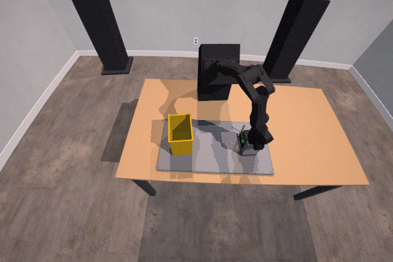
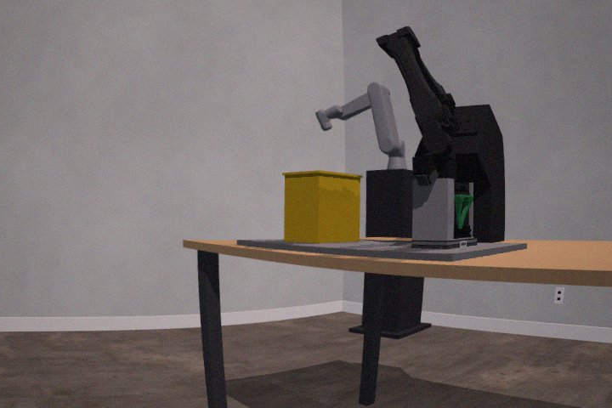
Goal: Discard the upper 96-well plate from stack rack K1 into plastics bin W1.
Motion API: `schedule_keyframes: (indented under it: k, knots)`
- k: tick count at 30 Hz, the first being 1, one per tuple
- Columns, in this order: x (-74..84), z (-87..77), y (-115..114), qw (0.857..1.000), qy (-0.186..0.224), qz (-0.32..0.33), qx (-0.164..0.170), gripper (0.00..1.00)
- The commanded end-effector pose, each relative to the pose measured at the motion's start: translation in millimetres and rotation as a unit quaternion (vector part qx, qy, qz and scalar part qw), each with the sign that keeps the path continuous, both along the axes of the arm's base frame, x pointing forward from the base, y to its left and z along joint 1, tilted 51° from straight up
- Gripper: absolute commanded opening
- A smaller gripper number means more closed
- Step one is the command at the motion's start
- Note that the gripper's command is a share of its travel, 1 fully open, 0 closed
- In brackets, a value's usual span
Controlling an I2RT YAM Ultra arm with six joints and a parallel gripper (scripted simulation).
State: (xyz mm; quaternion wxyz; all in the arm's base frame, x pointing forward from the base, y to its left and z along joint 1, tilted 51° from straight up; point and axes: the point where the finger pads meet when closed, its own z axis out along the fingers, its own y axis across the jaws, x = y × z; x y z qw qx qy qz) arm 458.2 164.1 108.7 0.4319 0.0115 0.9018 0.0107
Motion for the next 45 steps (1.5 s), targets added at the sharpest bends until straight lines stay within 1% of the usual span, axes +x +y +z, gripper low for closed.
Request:
schedule_keyframes:
  k: [1, 29, 31, 33, 34, 35, 36, 38, 45]
  knots:
    - [13.9, 3.9, 0.8, 1.000, -0.013, -0.003, 0.004, 0.00]
    - [13.9, 3.9, 0.8, 1.000, -0.013, -0.003, 0.004, 0.00]
    - [9.4, 5.9, 4.8, 1.000, -0.012, -0.001, 0.004, 0.00]
    - [9.4, 5.9, 4.8, 1.000, -0.012, -0.001, 0.004, 0.00]
    - [5.1, 4.2, 6.0, 1.000, -0.006, 0.000, 0.001, 0.00]
    - [2.0, 14.7, 6.9, 1.000, -0.012, 0.001, 0.005, 0.00]
    - [-1.5, 17.9, 6.1, 1.000, -0.014, 0.001, 0.006, 0.00]
    - [-11.8, 6.2, 2.0, 1.000, 0.001, 0.001, -0.001, 0.00]
    - [-20.9, 13.2, 1.7, 1.000, 0.001, 0.001, -0.001, 0.00]
